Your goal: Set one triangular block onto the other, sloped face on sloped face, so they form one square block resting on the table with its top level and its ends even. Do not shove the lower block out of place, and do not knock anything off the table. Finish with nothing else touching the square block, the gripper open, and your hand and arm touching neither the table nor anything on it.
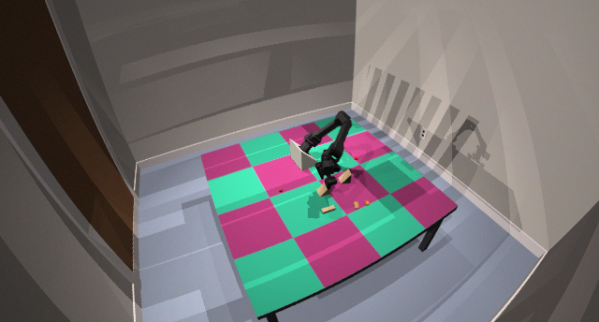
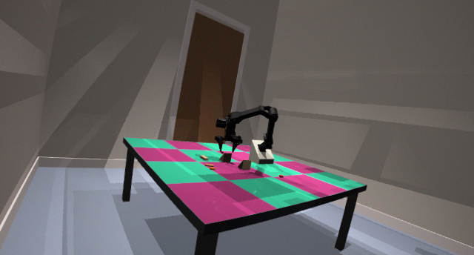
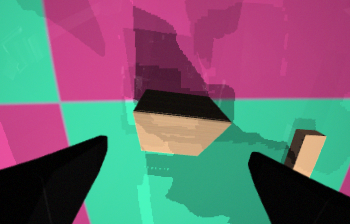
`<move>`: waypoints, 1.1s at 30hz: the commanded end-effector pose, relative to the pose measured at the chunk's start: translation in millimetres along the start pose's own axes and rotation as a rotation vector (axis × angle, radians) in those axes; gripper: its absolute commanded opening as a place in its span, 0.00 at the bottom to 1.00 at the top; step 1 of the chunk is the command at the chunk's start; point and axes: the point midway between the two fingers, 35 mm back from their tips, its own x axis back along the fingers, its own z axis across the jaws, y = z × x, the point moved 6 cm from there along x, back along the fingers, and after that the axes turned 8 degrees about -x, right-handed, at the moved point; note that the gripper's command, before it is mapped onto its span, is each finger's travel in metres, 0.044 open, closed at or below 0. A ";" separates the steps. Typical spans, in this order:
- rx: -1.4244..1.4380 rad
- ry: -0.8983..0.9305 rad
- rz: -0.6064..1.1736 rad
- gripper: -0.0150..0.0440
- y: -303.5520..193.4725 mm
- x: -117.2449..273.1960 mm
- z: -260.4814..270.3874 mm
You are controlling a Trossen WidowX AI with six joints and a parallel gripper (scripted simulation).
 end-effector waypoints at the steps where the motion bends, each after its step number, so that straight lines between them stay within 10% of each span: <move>1: -0.014 0.001 0.003 1.00 0.5 -0.1 0.0; 19: -1.477 -0.226 0.303 1.00 54.3 -2.6 3.4; 33: -2.106 -0.549 0.291 1.00 84.0 -1.5 8.9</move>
